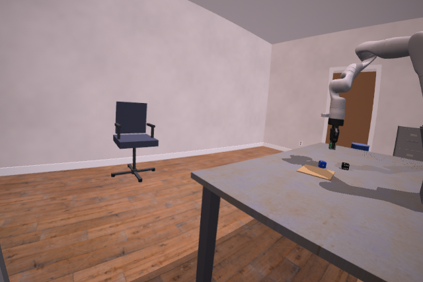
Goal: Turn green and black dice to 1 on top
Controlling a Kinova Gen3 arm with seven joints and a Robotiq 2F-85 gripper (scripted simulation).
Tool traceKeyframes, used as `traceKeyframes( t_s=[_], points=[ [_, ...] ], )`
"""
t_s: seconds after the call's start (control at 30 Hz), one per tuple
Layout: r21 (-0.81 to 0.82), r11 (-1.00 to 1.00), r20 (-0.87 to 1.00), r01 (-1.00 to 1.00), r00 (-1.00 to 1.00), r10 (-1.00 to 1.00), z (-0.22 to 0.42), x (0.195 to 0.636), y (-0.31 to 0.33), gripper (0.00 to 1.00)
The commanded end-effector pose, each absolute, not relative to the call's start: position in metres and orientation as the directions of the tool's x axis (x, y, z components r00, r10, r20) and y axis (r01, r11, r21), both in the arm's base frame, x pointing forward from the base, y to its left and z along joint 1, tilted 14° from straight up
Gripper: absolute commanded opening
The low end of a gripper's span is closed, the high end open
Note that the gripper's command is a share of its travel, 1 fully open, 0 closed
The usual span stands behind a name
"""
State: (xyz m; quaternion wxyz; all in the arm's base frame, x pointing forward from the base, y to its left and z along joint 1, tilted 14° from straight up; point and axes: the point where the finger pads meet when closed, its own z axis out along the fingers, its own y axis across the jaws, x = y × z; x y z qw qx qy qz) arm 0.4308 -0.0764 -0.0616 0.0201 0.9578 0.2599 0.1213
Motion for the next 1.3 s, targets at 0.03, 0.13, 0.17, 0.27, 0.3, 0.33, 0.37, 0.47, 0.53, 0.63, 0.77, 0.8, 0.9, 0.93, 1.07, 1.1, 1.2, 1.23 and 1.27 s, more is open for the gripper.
traceKeyframes(
  t_s=[0.03,0.13,0.17,0.27,0.3,0.33,0.37,0.47,0.53,0.63,0.77,0.8,0.9,0.93,1.07,1.1,1.2,1.23,1.27],
  points=[
    [0.087,-0.892,0.228,0.443,0.863,0.451,-0.0620,0.4308,-0.0768,0.26],
    [0.076,-0.912,0.232,0.402,0.883,0.409,-0.0620,0.4311,-0.0769,0.26],
    [0.073,-0.918,0.233,0.391,0.888,0.396,-0.0620,0.4311,-0.0769,0.26],
    [0.070,-0.922,0.234,0.380,0.893,0.385,-0.0620,0.4312,-0.0770,0.26],
    [0.067,-0.927,0.235,0.370,0.897,0.375,-0.0620,0.4313,-0.0770,0.26],
    [0.065,-0.931,0.235,0.360,0.901,0.365,-0.0620,0.4313,-0.0770,0.26],
    [0.063,-0.934,0.236,0.352,0.904,0.357,-0.0620,0.4314,-0.0770,0.26],
    [0.057,-0.941,0.237,0.332,0.911,0.336,-0.0620,0.4315,-0.0771,0.26],
    [0.055,-0.945,0.238,0.323,0.915,0.327,-0.0620,0.4316,-0.0771,0.26],
    [0.053,-0.948,0.238,0.314,0.918,0.318,-0.0620,0.4316,-0.0771,0.26],
    [0.051,-0.949,0.239,0.310,0.919,0.313,-0.0620,0.4316,-0.0771,0.26],
    [0.051,-0.949,0.239,0.310,0.919,0.313,-0.0620,0.4316,-0.0771,0.26],
    [0.051,-0.950,0.239,0.309,0.919,0.313,-0.0620,0.4316,-0.0771,0.26],
    [0.051,-0.950,0.239,0.309,0.919,0.313,-0.0620,0.4316,-0.0771,0.26],
    [0.051,-0.950,0.239,0.309,0.919,0.313,-0.0620,0.4316,-0.0772,0.26],
    [0.051,-0.950,0.240,0.309,0.919,0.313,-0.0620,0.4316,-0.0772,0.26],
    [0.052,-0.949,0.242,0.310,0.919,0.313,-0.0622,0.4316,-0.0774,0.26],
    [0.052,-0.949,0.243,0.310,0.918,0.313,-0.0623,0.4315,-0.0775,0.26],
    [0.052,-0.949,0.245,0.310,0.918,0.313,-0.0624,0.4315,-0.0776,0.26]
  ],
)
